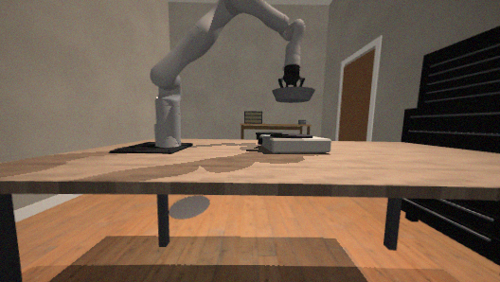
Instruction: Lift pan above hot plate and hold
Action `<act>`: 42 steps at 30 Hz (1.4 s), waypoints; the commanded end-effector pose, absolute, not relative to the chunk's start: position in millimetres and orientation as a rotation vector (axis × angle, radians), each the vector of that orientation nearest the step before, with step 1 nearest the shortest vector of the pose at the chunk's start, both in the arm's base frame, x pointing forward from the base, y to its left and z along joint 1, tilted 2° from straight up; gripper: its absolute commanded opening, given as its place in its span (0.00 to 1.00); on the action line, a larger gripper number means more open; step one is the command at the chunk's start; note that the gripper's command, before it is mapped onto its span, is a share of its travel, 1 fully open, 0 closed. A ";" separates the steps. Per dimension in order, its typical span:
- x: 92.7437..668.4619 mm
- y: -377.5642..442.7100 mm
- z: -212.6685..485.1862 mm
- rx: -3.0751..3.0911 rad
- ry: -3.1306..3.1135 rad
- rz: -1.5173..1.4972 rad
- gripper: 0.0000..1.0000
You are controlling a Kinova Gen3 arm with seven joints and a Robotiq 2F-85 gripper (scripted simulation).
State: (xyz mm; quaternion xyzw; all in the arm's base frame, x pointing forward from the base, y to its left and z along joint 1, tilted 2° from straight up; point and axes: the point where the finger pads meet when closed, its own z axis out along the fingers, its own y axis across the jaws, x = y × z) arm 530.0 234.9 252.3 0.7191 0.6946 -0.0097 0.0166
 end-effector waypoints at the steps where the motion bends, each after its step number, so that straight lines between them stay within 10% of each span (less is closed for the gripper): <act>1: 531.2 236.7 260.5 2.234 2.158 -0.017 0.00; 42: 529.6 238.4 320.8 2.234 2.158 -0.017 0.00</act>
